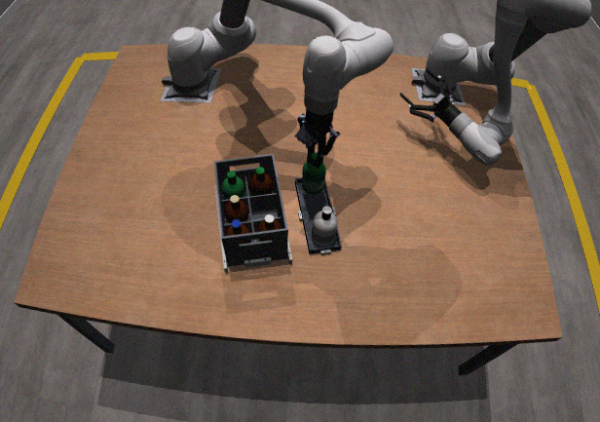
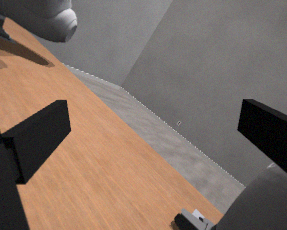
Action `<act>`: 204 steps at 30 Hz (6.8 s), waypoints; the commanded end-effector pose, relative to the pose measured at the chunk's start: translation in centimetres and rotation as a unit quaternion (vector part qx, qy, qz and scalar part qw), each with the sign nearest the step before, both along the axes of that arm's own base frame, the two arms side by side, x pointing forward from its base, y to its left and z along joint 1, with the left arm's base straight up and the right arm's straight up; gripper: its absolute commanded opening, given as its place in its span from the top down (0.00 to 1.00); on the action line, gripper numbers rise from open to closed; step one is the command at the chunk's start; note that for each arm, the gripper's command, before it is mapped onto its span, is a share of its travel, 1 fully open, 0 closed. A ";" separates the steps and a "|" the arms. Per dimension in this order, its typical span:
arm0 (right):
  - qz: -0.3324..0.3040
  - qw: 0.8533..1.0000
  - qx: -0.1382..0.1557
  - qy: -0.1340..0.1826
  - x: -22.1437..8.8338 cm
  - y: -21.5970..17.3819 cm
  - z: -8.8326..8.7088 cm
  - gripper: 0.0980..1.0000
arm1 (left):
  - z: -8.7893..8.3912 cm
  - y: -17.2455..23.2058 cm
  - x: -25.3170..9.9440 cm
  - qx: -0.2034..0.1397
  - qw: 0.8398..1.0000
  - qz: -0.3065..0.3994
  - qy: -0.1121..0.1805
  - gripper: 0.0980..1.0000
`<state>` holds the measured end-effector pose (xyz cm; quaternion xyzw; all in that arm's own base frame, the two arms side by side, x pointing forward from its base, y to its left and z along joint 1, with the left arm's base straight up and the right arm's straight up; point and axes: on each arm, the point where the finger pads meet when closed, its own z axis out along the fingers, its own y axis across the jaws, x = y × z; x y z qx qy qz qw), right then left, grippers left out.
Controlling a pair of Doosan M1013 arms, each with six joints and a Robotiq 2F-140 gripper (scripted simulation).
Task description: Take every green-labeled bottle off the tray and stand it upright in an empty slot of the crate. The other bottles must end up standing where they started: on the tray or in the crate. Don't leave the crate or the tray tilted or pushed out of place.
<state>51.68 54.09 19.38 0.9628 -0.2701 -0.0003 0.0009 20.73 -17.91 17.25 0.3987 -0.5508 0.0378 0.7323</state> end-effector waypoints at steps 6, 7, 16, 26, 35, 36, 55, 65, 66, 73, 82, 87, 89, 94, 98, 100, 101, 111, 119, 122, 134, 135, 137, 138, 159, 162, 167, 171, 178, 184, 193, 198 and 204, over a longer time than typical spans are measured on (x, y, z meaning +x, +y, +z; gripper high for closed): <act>0.000 1.000 0.001 0.000 0.0 0.0 0.5 1.00 | 0.0 0.0 0.0 0.000 1.000 0.000 0.000 0.00; 0.000 1.000 0.001 0.000 0.0 0.0 0.5 1.00 | 0.0 0.0 0.0 0.000 1.000 0.000 0.000 0.00; 0.000 1.000 0.001 0.000 0.0 0.0 0.8 1.00 | 0.0 0.0 0.0 0.000 1.000 0.000 0.000 0.00; 0.000 1.000 0.001 0.000 0.0 0.0 0.8 1.00 | 0.0 0.0 0.0 0.000 1.000 0.000 0.000 0.00; 0.000 1.000 0.001 0.000 0.0 0.0 0.8 1.00 | 0.0 0.0 0.0 0.000 1.000 0.000 0.000 0.00; 0.000 1.000 0.001 0.000 0.0 0.0 0.8 1.00 | 0.0 0.0 0.0 0.000 1.000 0.000 0.000 0.00; 0.000 1.000 0.001 0.000 0.0 0.0 0.8 1.00 | 0.0 0.0 0.0 0.000 1.000 0.000 0.000 0.00; 0.000 1.000 0.001 0.000 0.0 0.0 0.9 1.00 | 0.0 0.0 0.0 0.000 1.000 0.000 0.000 0.00; 0.000 1.000 0.001 0.000 0.0 0.0 0.9 1.00 | 0.0 0.0 0.0 0.000 1.000 0.000 0.000 0.00; 0.000 1.000 0.001 0.000 0.0 0.0 1.2 1.00 | 0.0 0.0 0.0 0.000 1.000 0.000 0.000 0.00; 0.000 1.000 0.001 0.000 0.0 0.0 2.1 1.00 | 0.0 0.0 0.0 0.000 1.000 0.000 0.000 0.00; 0.000 1.000 0.001 0.000 0.0 0.0 2.5 1.00 | 0.0 0.0 0.0 0.000 1.000 0.000 0.000 0.00; 0.000 1.000 0.001 0.000 0.0 0.0 2.7 1.00 | 0.0 0.0 0.0 0.000 1.000 0.000 0.000 0.00; 0.000 1.000 0.001 0.000 0.0 0.0 3.3 1.00 | 0.0 0.0 0.0 0.000 1.000 0.000 0.000 0.00; 0.000 1.000 0.001 0.000 0.0 0.0 3.8 1.00 | 0.0 0.0 0.0 0.000 1.000 0.000 0.000 0.00; 0.000 1.000 0.001 0.000 0.0 0.0 4.0 1.00 | 0.0 0.0 0.0 0.000 1.000 0.000 0.000 0.00; 0.000 1.000 0.001 0.000 0.0 0.0 4.1 1.00 | 0.0 0.0 0.0 0.000 1.000 0.000 0.000 0.00; 0.000 1.000 0.001 0.000 0.0 0.0 4.6 1.00 | 0.0 0.0 0.0 0.000 1.000 0.000 0.000 0.00; 0.000 1.000 0.001 0.000 0.0 0.0 4.8 1.00 | 0.0 0.0 0.0 0.000 1.000 0.000 0.000 0.00; 0.000 1.000 0.001 0.000 0.0 0.0 4.8 1.00 | 0.0 0.0 0.0 0.000 1.000 0.000 0.000 0.00; 0.000 1.000 0.001 0.000 0.0 0.0 4.8 1.00 | 0.0 0.0 0.0 0.000 1.000 0.000 0.000 0.00; 0.000 1.000 0.001 0.000 0.0 0.0 4.8 1.00 | 0.0 0.0 0.0 0.000 1.000 0.000 0.000 0.00; 0.000 1.000 0.001 0.000 0.0 0.0 4.8 1.00 | 0.0 0.0 0.0 0.000 1.000 0.000 0.000 0.00; 0.000 1.000 0.001 0.000 0.0 0.0 4.8 1.00 | 0.0 0.0 0.0 0.000 1.000 0.000 0.000 0.00; 0.000 1.000 0.001 0.000 0.0 0.0 4.8 1.00 | 0.0 0.0 0.0 0.000 1.000 0.000 0.000 0.00; 0.000 1.000 0.001 0.000 0.0 0.0 4.8 1.00 | 0.0 0.0 0.0 0.000 1.000 0.000 0.000 0.00; 0.000 1.000 0.001 0.000 0.0 0.0 4.9 1.00 | 0.0 0.0 0.0 0.000 1.000 0.000 0.000 0.00; 0.000 1.000 0.001 0.000 0.0 0.0 5.0 1.00 | 0.0 0.0 0.0 0.000 1.000 0.000 0.000 0.00; 0.000 1.000 0.001 0.000 0.0 0.0 5.4 1.00 | 0.0 0.0 0.0 0.000 1.000 0.000 0.000 0.00; 0.000 1.000 0.001 0.000 0.0 0.0 6.0 1.00 | 0.0 0.0 0.0 0.000 1.000 0.000 0.000 0.00; 0.000 1.000 0.001 0.000 0.0 0.0 6.8 1.00 | 0.0 0.0 0.0 0.000 1.000 0.000 0.000 0.00; 0.000 1.000 0.001 0.000 0.0 0.0 7.4 1.00 | 0.0 0.0 0.0 0.000 1.000 0.000 0.000 0.00; 0.000 1.000 0.001 0.000 0.0 0.0 8.1 1.00 | 0.0 0.0 0.0 0.000 1.000 0.000 0.000 0.00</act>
